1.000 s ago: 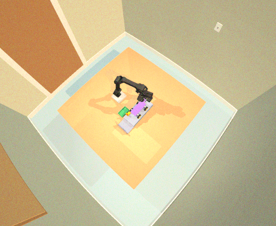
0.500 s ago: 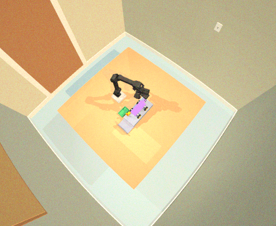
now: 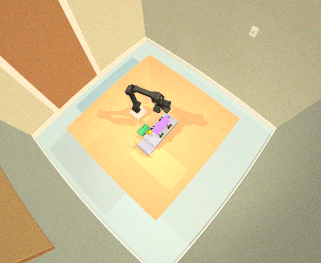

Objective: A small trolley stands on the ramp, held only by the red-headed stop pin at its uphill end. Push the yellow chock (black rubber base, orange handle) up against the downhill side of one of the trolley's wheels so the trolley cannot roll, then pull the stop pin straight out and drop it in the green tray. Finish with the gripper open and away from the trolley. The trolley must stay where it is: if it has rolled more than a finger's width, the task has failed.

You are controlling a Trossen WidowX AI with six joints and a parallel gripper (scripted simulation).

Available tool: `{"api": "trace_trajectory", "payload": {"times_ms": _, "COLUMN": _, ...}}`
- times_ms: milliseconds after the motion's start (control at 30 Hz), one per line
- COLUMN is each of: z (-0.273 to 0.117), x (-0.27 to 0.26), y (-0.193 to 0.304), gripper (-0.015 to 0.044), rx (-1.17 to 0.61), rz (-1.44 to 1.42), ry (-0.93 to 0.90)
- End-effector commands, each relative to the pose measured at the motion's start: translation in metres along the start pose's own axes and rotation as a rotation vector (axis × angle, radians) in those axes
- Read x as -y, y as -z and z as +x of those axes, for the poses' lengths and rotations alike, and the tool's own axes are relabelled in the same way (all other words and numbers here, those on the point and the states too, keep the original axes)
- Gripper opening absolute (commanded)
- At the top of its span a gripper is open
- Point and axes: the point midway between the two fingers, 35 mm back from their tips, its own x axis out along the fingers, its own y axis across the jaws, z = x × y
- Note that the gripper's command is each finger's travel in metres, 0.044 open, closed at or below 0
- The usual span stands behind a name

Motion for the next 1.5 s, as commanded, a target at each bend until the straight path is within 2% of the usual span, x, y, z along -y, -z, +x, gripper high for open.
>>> {"api": "trace_trajectory", "payload": {"times_ms": 0, "z": -0.002, "x": 0.001, "y": -0.011, "gripper": 0.0000, "rx": -0.002, "rz": -0.001, "ry": -0.002}}
{"api": "trace_trajectory", "payload": {"times_ms": 1467, "z": -0.023, "x": -0.002, "y": -0.176, "gripper": 0.0000, "rx": 0.011, "rz": 0.000, "ry": -0.002}}
